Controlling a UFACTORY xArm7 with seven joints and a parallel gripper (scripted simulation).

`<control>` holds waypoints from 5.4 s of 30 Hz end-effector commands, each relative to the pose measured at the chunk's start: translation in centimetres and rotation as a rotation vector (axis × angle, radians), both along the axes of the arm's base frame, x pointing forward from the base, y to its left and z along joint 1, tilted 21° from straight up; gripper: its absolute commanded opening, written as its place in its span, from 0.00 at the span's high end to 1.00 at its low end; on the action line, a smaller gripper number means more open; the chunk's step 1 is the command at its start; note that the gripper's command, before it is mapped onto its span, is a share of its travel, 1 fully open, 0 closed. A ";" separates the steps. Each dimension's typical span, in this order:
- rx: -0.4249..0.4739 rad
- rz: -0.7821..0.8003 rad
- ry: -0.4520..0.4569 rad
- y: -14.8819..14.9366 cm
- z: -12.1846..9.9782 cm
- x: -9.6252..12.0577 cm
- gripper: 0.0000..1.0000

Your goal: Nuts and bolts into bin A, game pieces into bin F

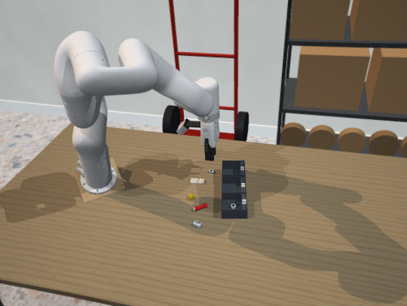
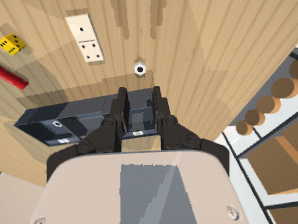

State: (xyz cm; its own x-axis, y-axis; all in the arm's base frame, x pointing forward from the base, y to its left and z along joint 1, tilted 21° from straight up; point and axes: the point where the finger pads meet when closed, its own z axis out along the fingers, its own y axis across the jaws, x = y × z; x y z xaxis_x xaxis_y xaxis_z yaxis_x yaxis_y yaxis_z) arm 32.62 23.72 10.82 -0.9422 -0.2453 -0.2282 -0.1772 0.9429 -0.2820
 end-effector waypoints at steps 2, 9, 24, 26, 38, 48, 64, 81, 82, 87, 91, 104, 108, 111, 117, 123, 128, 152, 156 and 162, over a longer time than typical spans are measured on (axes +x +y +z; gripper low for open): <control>0.002 0.001 -0.002 -0.1 -0.6 0.2 0.70; 0.002 0.001 -0.002 -0.7 -3.2 1.0 0.70; 0.001 0.001 -0.001 -1.3 -5.7 1.9 0.70; 0.001 0.001 -0.001 -1.3 -6.0 1.9 0.70; 0.001 0.001 -0.001 -1.4 -6.2 2.0 0.70; 0.002 0.001 -0.002 -1.4 -6.2 2.0 1.00; 0.002 0.001 -0.002 -1.4 -6.2 2.0 1.00; 0.002 0.001 -0.002 -0.9 -4.0 1.3 1.00; 0.002 0.001 -0.002 -0.8 -3.7 1.2 1.00; 0.002 0.001 -0.002 -0.6 -2.8 0.9 1.00; 0.002 0.001 -0.002 -0.3 -1.6 0.5 1.00; 0.002 0.001 -0.002 -0.1 -0.6 0.3 1.00; 0.002 0.001 -0.002 -0.1 -0.6 0.3 1.00; 0.002 0.001 -0.002 0.1 0.0 0.1 1.00; 0.002 0.001 -0.002 -1.2 0.6 1.2 1.00; 0.001 0.001 -0.002 -2.8 1.5 2.7 1.00; 0.001 0.001 -0.002 -4.9 2.6 4.6 1.00; 0.131 -0.419 -0.104 -14.0 7.3 13.0 1.00; 0.169 -0.542 -0.133 -14.6 7.7 13.5 1.00; 0.221 -0.700 -0.168 -14.6 7.7 13.5 1.00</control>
